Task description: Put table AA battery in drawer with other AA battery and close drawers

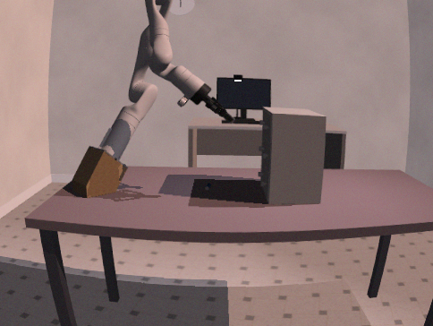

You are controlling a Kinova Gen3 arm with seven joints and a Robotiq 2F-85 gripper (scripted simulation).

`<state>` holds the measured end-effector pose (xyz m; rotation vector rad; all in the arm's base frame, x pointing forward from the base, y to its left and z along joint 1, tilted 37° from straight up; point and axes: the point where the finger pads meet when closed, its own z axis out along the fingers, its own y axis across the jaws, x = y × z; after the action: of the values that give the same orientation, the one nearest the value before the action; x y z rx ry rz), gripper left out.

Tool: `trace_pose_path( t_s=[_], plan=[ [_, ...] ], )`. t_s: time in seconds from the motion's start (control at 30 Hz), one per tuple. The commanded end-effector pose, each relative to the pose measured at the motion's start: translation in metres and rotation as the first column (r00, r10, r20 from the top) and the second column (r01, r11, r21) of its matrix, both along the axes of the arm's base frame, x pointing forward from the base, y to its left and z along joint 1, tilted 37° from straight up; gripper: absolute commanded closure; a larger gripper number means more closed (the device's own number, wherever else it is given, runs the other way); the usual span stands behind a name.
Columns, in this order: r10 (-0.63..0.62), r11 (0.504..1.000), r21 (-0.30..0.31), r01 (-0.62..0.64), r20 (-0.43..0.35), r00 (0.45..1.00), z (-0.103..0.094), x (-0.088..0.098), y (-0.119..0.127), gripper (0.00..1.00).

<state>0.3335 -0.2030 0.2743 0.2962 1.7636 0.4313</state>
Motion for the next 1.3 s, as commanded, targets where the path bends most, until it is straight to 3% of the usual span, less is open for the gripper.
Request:
trace_pose_path(
  t_s=[0.0,0.63,1.07,1.27],
  plan=[
    [-0.016,1.000,-0.003,0.016,-0.001,1.000,0.000,-0.006,-0.006,1.00],
    [0.001,1.000,-0.004,-0.001,-0.036,0.999,0.002,-0.011,-0.007,1.00],
    [0.054,0.999,-0.003,-0.055,-0.145,0.988,0.009,-0.028,-0.010,1.00],
    [0.099,0.995,0.003,-0.101,-0.239,0.966,0.015,-0.042,-0.014,1.00]
  ],
)
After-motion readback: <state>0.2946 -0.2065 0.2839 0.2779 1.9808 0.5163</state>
